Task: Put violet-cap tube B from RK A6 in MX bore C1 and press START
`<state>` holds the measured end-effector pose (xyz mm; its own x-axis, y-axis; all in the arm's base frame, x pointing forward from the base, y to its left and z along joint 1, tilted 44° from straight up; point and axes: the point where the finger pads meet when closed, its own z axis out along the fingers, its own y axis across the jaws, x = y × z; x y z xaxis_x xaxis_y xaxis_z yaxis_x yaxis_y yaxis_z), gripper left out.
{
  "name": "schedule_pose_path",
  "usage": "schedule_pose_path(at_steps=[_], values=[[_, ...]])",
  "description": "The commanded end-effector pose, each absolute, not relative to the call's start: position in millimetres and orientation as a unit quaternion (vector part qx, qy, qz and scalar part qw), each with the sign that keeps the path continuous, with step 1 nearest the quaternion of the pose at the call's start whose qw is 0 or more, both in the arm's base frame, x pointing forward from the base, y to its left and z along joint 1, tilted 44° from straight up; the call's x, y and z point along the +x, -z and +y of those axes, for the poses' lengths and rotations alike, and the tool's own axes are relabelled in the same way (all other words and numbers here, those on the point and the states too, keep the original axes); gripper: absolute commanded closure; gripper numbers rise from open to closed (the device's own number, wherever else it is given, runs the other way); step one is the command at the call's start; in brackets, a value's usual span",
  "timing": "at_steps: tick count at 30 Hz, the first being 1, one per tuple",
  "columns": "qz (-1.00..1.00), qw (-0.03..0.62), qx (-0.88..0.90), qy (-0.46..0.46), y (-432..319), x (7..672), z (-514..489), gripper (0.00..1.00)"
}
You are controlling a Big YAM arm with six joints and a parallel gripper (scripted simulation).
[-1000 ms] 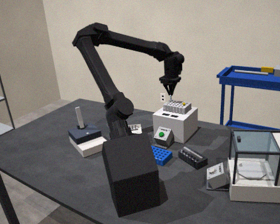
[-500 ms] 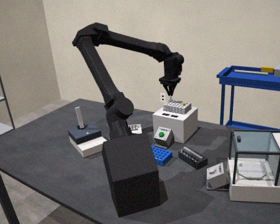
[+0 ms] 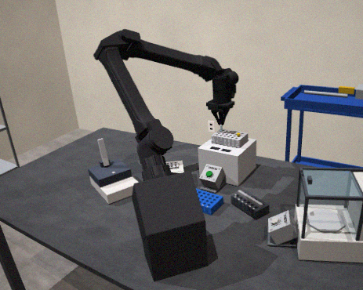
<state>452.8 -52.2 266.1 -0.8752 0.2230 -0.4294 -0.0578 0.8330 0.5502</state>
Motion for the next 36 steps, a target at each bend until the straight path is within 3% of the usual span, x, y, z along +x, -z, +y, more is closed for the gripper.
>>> schedule_pose_path(at_steps=[1, 36], values=[[0.926, 0.242, 0.043, -0.287, -260.9, 460.9, -47.3, 0.91], [0.926, 0.239, 0.043, -0.288, -257.7, 459.2, -46.2, 0.91]])
